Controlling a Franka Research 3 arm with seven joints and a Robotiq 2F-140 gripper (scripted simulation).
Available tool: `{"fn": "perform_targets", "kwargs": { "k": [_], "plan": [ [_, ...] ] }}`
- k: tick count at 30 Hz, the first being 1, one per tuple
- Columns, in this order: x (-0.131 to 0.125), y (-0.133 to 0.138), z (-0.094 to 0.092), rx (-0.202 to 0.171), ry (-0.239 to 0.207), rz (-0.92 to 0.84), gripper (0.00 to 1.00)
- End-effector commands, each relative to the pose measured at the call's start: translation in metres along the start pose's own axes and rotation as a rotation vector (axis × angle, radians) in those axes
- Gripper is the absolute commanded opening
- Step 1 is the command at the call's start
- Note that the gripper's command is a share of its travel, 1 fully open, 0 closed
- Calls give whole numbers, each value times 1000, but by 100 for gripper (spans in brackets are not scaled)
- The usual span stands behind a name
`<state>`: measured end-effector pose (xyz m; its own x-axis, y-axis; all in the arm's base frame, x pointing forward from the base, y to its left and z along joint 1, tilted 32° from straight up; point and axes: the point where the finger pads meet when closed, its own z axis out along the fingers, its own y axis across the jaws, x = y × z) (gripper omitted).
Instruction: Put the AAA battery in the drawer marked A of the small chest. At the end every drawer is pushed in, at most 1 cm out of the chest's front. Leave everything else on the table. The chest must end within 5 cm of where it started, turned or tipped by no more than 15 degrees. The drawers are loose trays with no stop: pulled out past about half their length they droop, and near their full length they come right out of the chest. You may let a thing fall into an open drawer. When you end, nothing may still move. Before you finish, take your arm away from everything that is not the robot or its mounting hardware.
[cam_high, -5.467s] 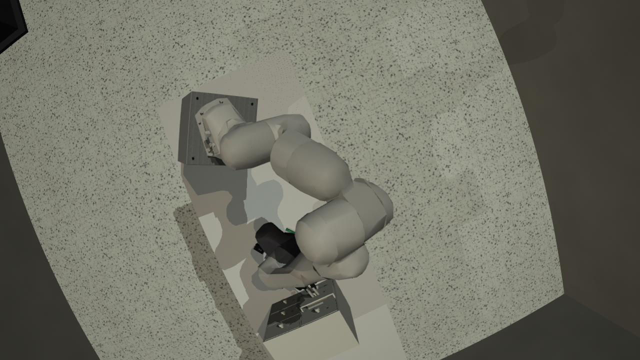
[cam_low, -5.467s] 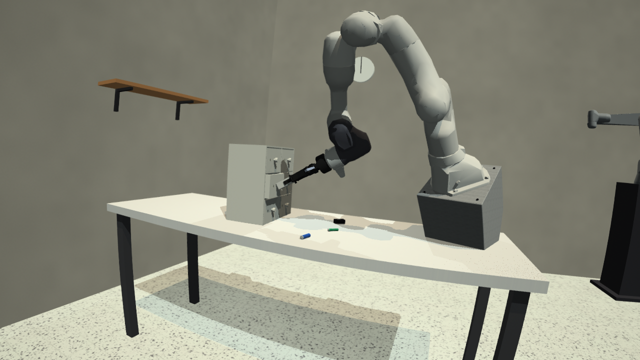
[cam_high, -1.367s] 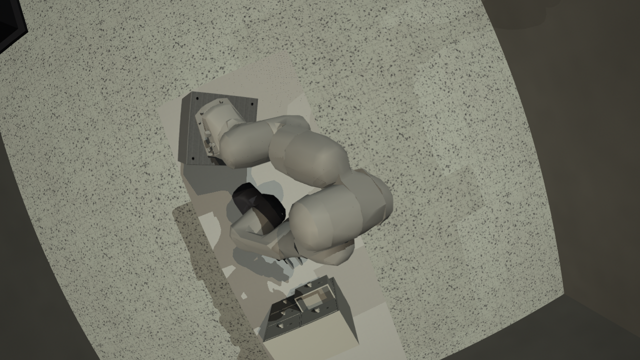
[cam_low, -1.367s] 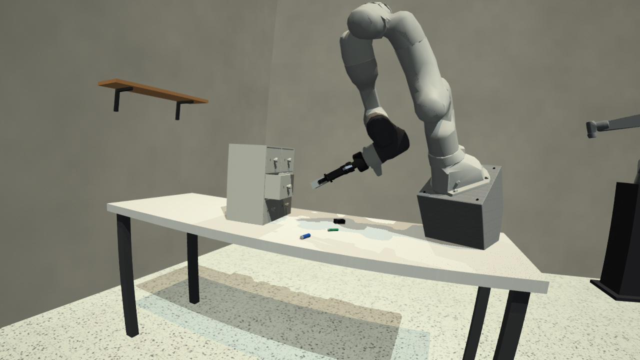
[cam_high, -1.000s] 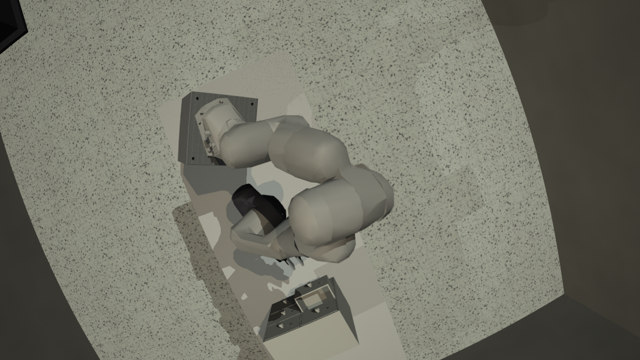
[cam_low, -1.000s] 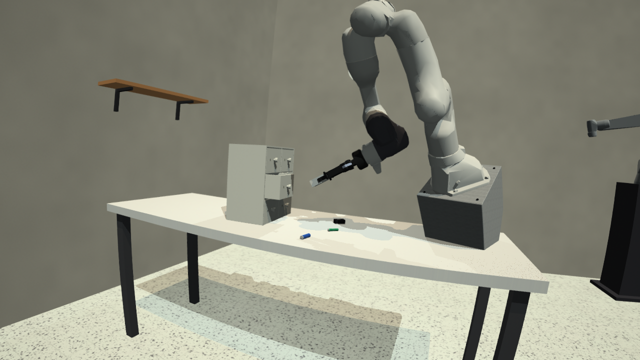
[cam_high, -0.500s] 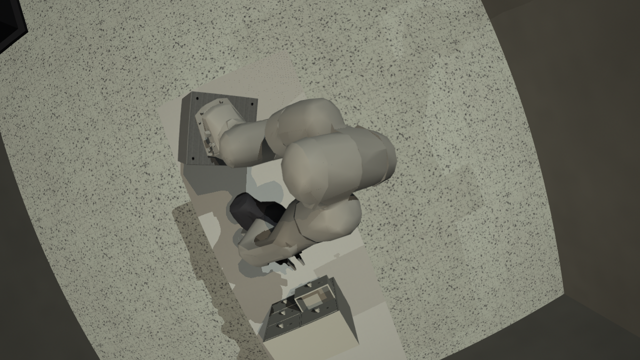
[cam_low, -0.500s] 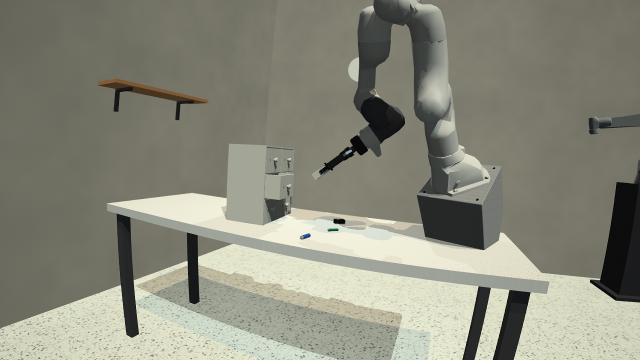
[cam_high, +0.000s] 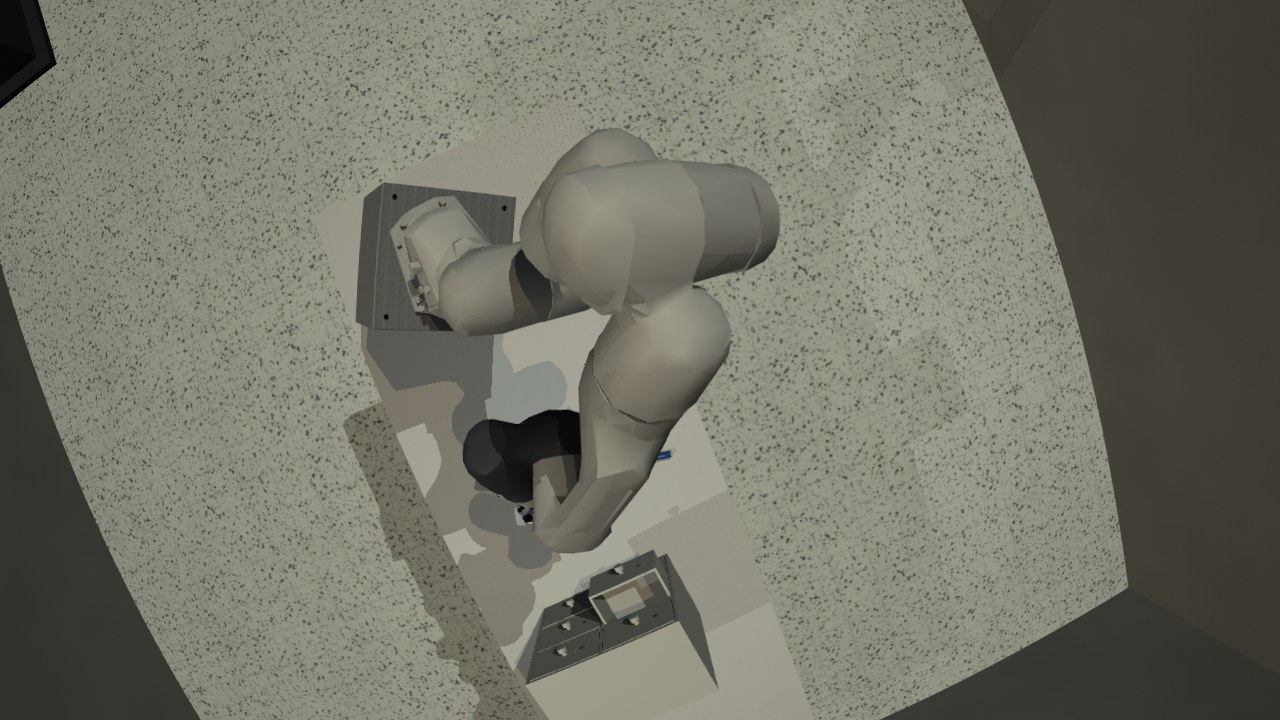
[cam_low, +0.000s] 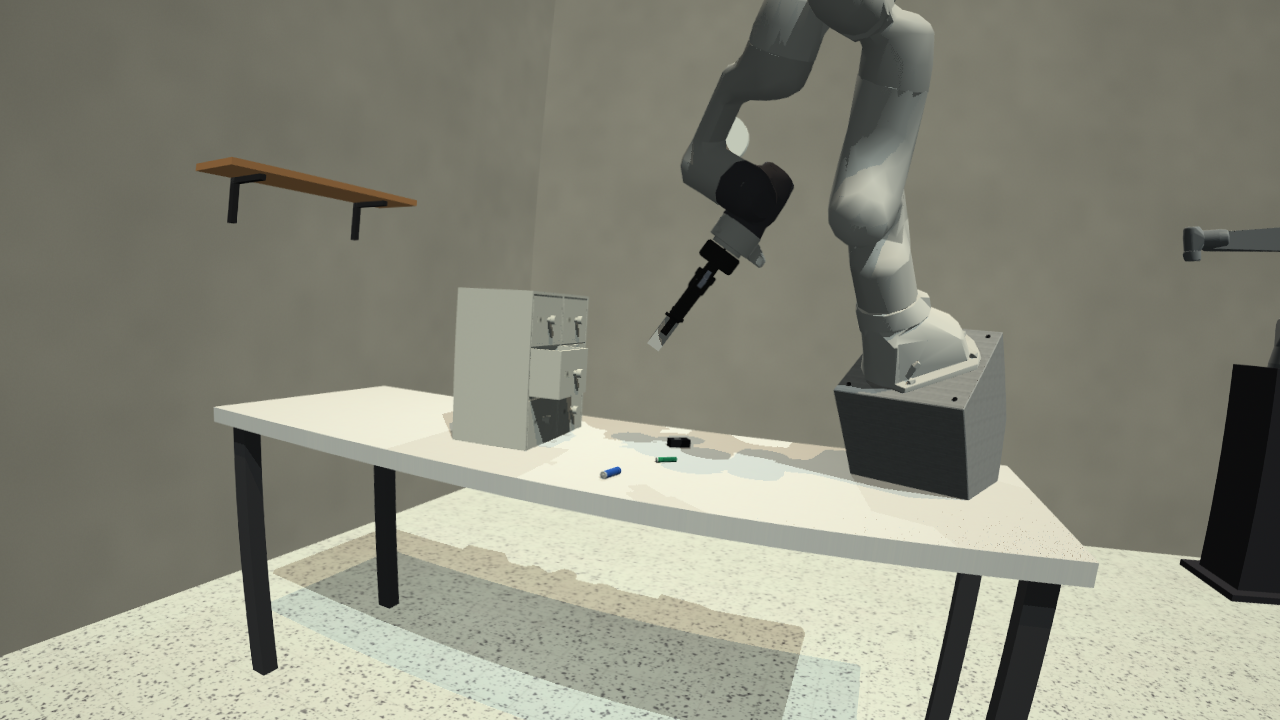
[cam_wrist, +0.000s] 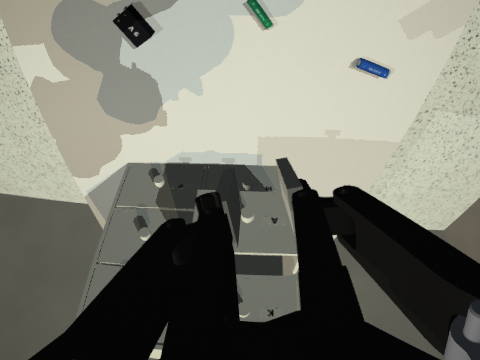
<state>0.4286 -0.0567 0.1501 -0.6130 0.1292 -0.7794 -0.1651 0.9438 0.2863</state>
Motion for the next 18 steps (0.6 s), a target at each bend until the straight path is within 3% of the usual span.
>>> {"fn": "perform_targets", "kwargs": {
  "k": [1, 4, 7, 18],
  "plan": [
    [19, -4, -15, -28, 207, 186, 20],
    [19, -4, -19, -29, 224, 180, 20],
    [21, -4, -28, -36, 294, 172, 20],
    [27, -2, -56, -52, 471, 127, 20]
  ]
}}
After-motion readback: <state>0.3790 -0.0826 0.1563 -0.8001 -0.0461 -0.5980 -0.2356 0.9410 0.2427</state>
